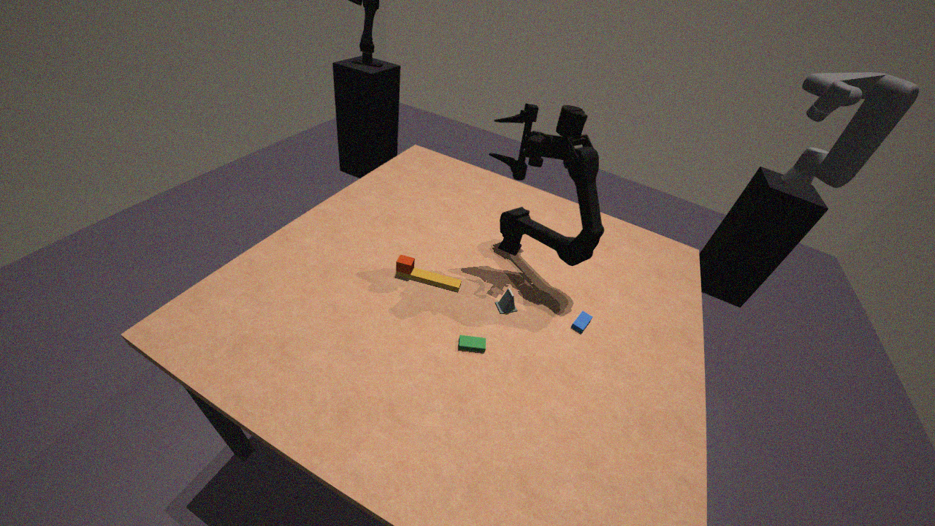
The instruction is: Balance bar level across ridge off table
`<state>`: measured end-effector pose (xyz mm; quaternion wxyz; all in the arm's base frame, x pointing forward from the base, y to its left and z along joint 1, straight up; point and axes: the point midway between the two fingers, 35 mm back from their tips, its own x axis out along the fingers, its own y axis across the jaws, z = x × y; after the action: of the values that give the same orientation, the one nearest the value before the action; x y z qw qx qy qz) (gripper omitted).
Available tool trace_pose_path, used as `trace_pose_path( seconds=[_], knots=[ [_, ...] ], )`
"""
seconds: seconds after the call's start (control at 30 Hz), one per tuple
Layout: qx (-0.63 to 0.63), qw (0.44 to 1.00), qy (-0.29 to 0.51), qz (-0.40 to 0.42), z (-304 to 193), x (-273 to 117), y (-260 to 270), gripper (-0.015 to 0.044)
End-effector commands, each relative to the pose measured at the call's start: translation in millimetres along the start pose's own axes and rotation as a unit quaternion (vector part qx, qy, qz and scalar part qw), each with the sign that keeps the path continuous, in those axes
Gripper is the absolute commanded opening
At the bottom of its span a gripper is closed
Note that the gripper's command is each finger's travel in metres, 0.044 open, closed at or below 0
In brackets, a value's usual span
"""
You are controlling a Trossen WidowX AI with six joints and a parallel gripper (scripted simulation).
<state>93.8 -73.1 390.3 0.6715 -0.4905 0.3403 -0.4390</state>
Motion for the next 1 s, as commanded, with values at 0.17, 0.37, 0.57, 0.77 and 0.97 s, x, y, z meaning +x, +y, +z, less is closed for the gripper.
trace_pose_path(
  seconds=[0.17,0.37,0.57,0.77,0.97],
  knots=[
    [0.013,1.0,-0.006,0.018,-7,5,-2,0.0315],
    [0.028,0.998,-0.019,0.055,-19,15,-4,0.0315],
    [0.026,0.995,-0.033,0.092,-28,27,-3,0.0315],
    [0.017,0.99,-0.047,0.133,-35,40,-1,0.0315],
    [0.003,0.983,-0.061,0.175,-40,56,4,0.0315]
  ],
)
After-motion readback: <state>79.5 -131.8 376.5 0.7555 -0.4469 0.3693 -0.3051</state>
